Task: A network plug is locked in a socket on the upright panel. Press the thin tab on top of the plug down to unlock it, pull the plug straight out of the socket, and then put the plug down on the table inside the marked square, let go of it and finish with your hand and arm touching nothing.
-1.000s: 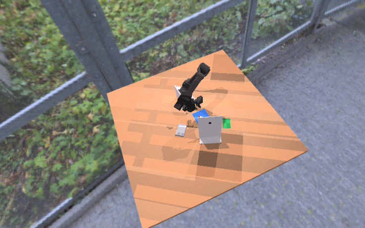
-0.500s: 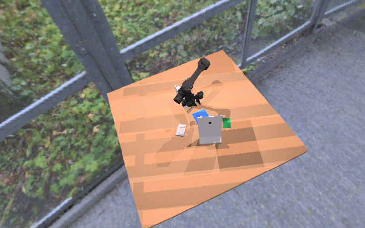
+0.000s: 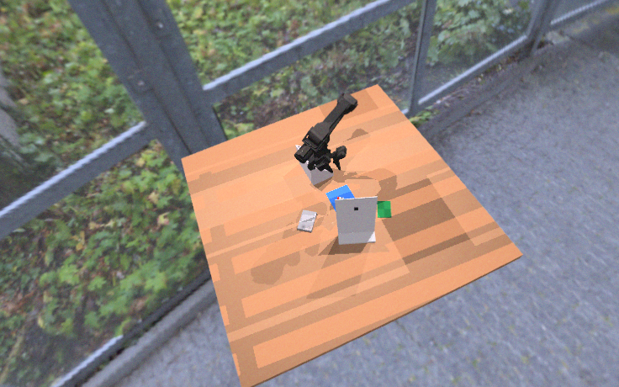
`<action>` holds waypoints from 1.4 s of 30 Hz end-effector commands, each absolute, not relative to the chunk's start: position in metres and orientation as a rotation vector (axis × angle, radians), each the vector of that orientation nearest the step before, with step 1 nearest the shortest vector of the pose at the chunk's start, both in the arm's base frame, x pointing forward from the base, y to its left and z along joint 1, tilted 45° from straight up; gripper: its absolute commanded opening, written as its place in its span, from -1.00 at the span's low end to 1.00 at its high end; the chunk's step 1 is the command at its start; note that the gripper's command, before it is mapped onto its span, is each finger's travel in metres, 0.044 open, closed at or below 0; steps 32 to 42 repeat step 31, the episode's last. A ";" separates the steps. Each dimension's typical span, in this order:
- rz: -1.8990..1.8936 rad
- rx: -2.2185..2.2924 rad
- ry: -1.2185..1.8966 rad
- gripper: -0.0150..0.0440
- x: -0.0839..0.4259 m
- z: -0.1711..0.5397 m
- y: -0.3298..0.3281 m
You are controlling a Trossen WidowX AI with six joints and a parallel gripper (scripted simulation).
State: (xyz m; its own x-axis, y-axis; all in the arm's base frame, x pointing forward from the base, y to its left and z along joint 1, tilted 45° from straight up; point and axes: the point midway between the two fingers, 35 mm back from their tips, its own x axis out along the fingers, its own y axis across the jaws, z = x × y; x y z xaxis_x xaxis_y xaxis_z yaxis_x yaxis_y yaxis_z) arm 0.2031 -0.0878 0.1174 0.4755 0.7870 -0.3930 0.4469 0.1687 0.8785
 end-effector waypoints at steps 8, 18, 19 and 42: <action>0.328 1.465 1.149 1.00 0.202 0.120 -0.089; 0.328 1.465 1.149 1.00 0.202 0.120 -0.089; 0.328 1.465 1.149 1.00 0.202 0.120 -0.089; 0.328 1.465 1.149 1.00 0.202 0.120 -0.089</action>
